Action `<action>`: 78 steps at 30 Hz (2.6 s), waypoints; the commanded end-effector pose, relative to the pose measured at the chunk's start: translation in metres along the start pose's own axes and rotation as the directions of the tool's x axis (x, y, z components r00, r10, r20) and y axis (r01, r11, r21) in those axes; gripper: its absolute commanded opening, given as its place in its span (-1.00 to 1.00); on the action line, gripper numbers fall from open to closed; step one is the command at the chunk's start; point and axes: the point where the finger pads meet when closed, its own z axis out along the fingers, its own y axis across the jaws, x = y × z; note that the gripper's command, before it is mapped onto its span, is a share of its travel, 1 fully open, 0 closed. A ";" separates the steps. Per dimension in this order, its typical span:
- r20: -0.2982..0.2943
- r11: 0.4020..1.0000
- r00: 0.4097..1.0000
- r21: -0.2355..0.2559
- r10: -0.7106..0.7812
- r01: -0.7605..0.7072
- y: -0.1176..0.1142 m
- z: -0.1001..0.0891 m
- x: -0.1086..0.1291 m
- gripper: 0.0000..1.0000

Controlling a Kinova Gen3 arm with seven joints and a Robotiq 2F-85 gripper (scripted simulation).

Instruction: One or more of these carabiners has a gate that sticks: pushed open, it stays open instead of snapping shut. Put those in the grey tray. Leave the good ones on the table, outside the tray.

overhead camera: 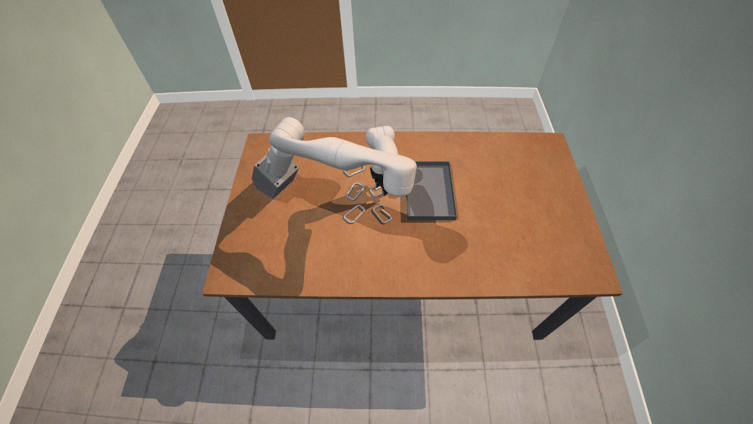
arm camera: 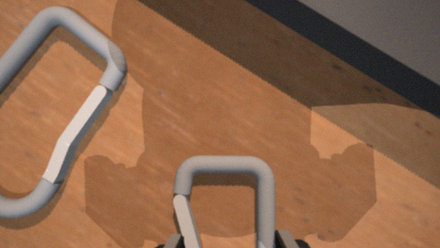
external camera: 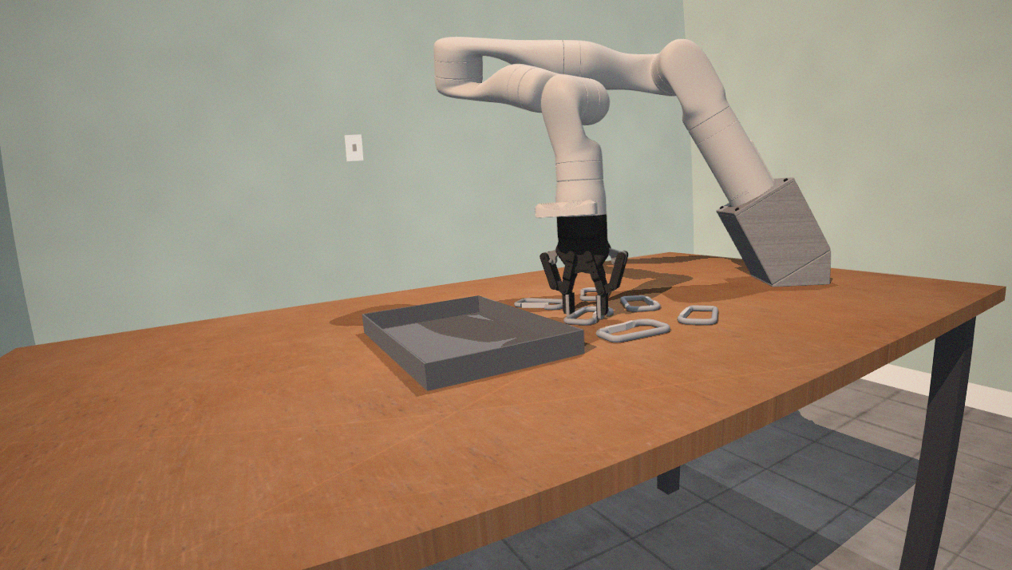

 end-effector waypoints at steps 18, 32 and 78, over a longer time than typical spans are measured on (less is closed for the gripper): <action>-0.001 1.000 1.000 -0.001 0.000 0.000 0.000 0.000 0.000 0.02; -0.001 1.000 1.000 -0.001 0.000 0.000 0.000 -0.001 0.000 1.00; -0.001 1.000 1.000 -0.001 0.000 0.000 0.000 -0.001 0.000 1.00</action>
